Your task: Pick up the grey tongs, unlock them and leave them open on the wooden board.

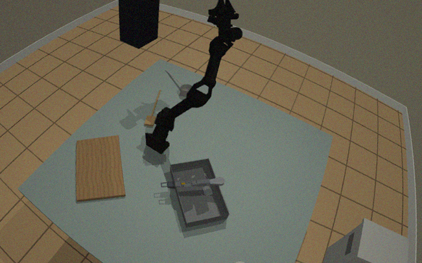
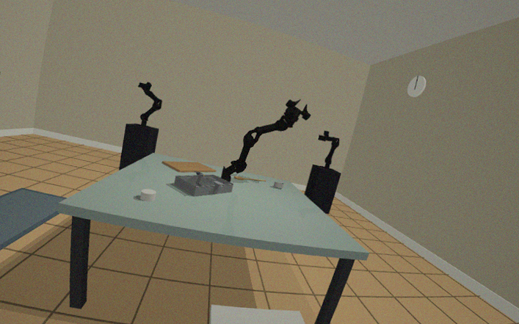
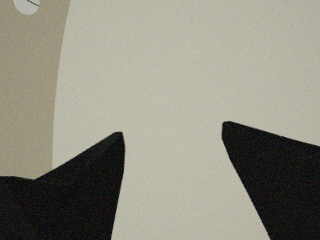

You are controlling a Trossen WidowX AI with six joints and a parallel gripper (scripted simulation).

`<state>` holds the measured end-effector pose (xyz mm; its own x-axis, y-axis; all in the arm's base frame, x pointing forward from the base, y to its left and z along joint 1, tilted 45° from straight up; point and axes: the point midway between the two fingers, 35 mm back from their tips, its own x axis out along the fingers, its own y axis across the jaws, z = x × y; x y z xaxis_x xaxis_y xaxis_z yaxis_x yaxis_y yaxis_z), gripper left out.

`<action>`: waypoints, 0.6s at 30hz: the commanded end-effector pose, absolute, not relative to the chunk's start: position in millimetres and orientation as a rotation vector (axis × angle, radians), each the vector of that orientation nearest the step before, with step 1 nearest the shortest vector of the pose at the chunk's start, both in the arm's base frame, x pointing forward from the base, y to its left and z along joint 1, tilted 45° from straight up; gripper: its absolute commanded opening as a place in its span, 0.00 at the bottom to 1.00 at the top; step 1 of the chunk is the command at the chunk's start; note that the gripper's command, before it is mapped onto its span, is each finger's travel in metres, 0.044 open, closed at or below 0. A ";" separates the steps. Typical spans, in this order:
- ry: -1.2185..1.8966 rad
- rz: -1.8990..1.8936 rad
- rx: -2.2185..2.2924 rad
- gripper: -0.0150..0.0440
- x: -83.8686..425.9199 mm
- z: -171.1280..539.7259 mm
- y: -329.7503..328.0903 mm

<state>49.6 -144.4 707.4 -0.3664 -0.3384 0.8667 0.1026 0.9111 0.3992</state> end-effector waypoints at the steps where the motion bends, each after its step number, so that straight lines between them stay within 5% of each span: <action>1: -1.997 -0.310 0.130 0.69 14.1 709.1 -117.3; 18: -2.160 0.133 -0.205 0.69 -70.3 692.3 -1.1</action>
